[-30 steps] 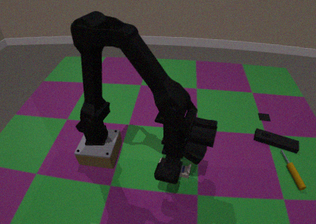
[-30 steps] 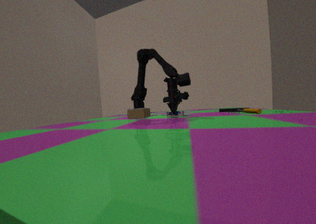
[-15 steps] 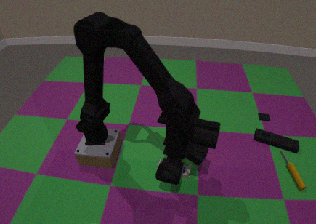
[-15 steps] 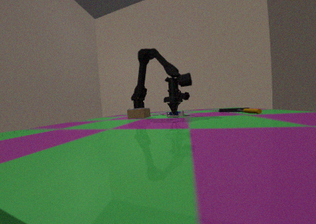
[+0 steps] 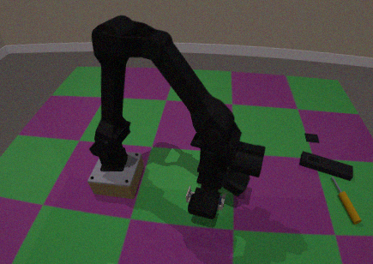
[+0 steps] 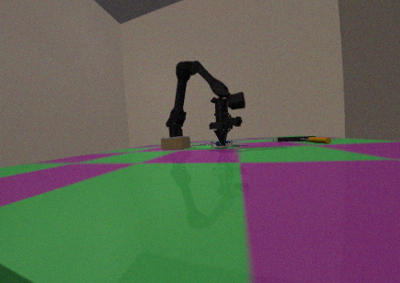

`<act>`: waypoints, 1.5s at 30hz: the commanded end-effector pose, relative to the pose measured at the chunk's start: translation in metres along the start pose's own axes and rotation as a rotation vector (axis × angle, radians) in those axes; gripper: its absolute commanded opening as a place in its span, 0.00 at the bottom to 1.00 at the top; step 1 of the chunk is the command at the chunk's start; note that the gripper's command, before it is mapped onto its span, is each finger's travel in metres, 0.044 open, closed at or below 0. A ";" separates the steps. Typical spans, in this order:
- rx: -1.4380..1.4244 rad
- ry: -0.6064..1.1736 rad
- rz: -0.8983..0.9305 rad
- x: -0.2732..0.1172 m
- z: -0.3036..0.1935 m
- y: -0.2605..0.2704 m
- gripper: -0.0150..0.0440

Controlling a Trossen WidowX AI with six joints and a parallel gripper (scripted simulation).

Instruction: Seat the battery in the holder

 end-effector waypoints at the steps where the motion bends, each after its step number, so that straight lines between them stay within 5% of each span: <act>1: -0.002 0.002 -0.001 0.000 0.001 0.000 0.38; 9: -0.002 0.002 -0.001 0.000 0.001 0.000 0.38; 13: -0.002 0.002 -0.001 0.000 0.001 0.000 0.55; 29: 0.000 0.003 0.000 -0.015 0.001 0.000 0.55; 39: 0.000 0.002 0.000 -0.087 -0.001 0.000 0.99; 45: 0.000 0.002 0.000 -0.087 0.000 0.000 1.00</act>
Point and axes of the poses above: the point midway between the two fingers, 35 mm back from their tips, its own x axis out along the fingers, its own y axis across the jaws, z = x × y, the point moved 4 cm from there along -x, back along the fingers, and after that the axes turned 13 degrees about x, right-handed, at the moved point
